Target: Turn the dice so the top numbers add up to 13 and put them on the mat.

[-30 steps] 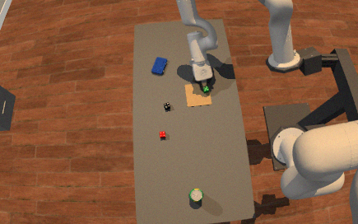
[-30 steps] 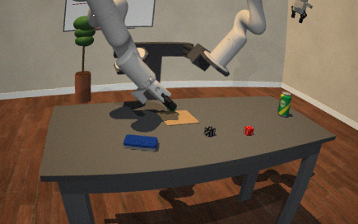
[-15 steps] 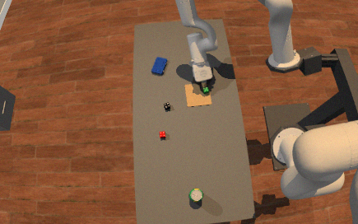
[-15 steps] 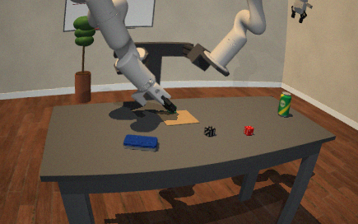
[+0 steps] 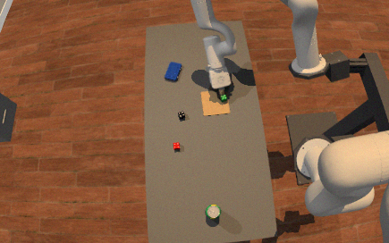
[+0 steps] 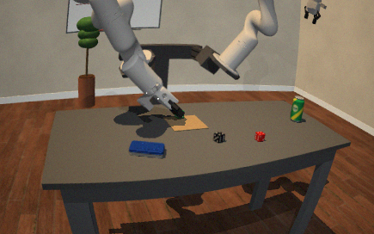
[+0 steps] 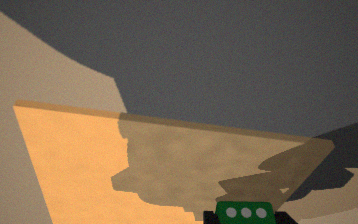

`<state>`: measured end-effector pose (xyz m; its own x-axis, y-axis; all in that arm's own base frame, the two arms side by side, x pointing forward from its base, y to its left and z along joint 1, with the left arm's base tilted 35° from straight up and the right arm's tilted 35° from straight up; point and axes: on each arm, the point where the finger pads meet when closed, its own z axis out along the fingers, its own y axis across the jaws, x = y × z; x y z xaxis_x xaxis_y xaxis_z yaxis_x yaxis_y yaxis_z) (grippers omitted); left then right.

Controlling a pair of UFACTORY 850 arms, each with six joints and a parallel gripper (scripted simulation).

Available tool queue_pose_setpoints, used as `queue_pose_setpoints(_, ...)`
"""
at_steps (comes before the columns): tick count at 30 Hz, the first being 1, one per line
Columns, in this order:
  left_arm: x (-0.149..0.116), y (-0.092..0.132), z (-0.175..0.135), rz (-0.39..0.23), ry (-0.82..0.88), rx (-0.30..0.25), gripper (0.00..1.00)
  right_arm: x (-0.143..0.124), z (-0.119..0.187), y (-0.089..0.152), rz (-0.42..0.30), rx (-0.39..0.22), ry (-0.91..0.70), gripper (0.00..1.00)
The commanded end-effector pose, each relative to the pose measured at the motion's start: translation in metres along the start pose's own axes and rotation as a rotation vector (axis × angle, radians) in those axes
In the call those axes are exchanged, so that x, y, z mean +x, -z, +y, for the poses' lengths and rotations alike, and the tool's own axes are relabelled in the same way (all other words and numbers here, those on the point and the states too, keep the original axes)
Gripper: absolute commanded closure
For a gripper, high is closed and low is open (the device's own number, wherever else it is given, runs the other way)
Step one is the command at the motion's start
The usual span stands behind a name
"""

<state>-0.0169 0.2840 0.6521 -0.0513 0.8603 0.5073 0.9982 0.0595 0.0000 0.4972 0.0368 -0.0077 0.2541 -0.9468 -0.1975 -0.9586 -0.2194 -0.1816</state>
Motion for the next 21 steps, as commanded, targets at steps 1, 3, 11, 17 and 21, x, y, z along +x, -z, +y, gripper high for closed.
queue_pose_setpoints(1, 0.0003, 0.0007, -0.0001, 0.002, 0.000, 0.000, 0.00, -0.0004, -0.0005, 0.0002, -0.001, 0.001, 0.001, 0.72)
queue_pose_setpoints(3, 0.0003, 0.0007, -0.0001, 0.002, 0.000, 0.000, 0.00, -0.0004, -0.0005, 0.0002, -0.001, 0.001, 0.001, 0.72)
queue_pose_setpoints(11, 0.0003, 0.0007, -0.0001, 0.002, 0.000, 0.000, 0.00, -0.0002, -0.0005, 0.0001, -0.001, 0.001, 0.001, 0.72)
queue_pose_setpoints(17, 0.0003, 0.0007, -0.0001, 0.002, 0.000, 0.000, 0.00, 0.0009, -0.0005, -0.0010, -0.001, 0.001, 0.001, 0.72)
queue_pose_setpoints(21, 0.0003, 0.0007, -0.0001, 0.002, 0.000, 0.000, 0.00, 0.0019, -0.0005, -0.0020, -0.001, 0.001, 0.001, 0.72)
